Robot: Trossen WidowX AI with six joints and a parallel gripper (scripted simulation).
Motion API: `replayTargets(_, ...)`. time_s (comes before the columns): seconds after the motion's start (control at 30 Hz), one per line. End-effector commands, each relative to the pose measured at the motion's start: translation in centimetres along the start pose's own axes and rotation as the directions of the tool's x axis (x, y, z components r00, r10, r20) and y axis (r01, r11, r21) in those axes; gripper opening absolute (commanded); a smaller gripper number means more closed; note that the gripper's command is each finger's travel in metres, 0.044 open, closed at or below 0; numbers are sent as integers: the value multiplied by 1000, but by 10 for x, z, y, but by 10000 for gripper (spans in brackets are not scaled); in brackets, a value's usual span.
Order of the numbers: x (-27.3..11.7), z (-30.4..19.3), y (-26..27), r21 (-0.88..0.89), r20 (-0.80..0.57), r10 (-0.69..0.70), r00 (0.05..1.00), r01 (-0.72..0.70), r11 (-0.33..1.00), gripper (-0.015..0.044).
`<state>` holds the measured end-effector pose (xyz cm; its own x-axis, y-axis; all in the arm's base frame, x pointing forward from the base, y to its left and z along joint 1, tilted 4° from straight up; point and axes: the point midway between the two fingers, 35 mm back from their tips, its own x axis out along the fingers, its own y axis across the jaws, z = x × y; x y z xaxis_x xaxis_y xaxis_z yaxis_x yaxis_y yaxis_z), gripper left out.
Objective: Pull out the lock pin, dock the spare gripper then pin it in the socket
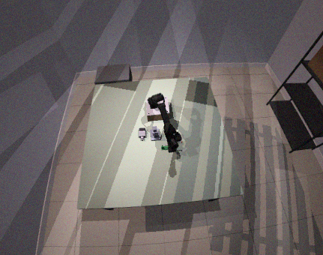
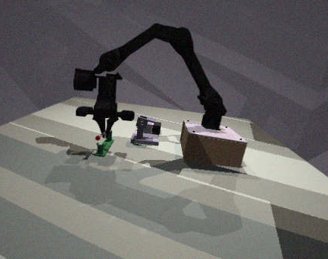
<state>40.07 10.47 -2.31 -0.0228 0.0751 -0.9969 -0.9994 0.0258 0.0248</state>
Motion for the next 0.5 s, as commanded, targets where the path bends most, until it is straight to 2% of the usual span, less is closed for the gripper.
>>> replayTargets(0.0, -8, -13, -2, -6, -1, -4, 1000, 4, 1000, 0)
replayTargets(0.47, -15, -39, -3, -8, -3, -4, 1000, 4, 1000, 0)
